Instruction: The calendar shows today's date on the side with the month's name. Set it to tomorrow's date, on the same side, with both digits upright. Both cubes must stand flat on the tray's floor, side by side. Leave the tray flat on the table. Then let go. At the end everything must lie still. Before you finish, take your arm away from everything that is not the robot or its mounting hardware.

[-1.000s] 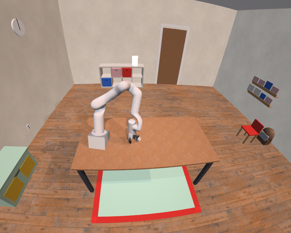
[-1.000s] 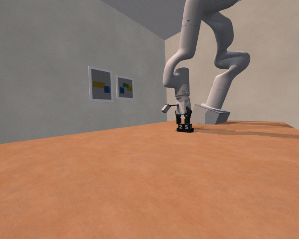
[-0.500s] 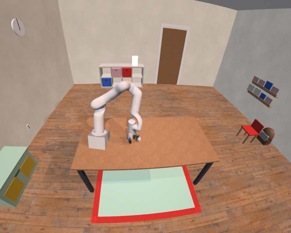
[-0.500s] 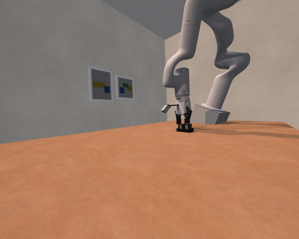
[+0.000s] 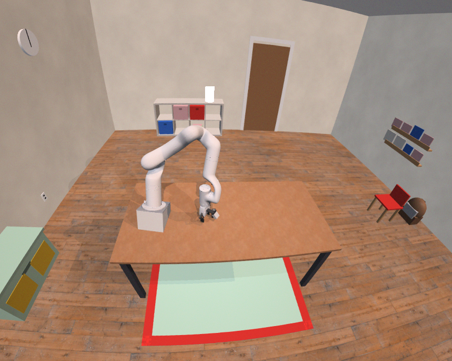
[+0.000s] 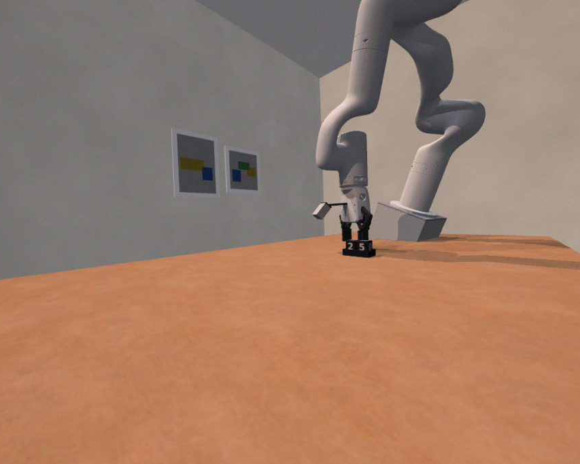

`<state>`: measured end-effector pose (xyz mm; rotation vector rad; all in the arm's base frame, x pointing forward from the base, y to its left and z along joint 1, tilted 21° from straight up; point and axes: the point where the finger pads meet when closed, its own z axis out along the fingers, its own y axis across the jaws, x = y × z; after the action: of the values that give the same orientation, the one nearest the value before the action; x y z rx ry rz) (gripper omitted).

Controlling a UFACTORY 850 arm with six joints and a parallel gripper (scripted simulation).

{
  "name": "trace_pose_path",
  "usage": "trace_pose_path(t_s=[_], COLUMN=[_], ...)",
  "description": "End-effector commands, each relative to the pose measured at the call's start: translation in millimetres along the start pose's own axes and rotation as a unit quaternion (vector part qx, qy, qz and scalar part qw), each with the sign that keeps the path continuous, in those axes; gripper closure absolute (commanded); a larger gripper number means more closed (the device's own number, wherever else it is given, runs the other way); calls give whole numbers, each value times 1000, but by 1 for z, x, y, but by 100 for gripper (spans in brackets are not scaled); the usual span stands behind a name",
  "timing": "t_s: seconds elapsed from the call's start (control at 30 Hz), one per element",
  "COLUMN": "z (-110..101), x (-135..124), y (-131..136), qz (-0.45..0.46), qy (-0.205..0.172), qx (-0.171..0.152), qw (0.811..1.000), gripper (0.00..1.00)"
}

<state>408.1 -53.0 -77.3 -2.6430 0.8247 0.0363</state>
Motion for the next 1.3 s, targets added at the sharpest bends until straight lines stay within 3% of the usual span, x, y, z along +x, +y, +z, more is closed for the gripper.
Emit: trace_pose_path(t_s=[0.0,0.97,1.27], z=[0,-1,-18], x=[1,1,1], y=[0,0,0], qz=[0,0,0], qy=[1,1,1], qx=[0,0,0], qw=[1000,1000,1000], gripper=[0,0,0])
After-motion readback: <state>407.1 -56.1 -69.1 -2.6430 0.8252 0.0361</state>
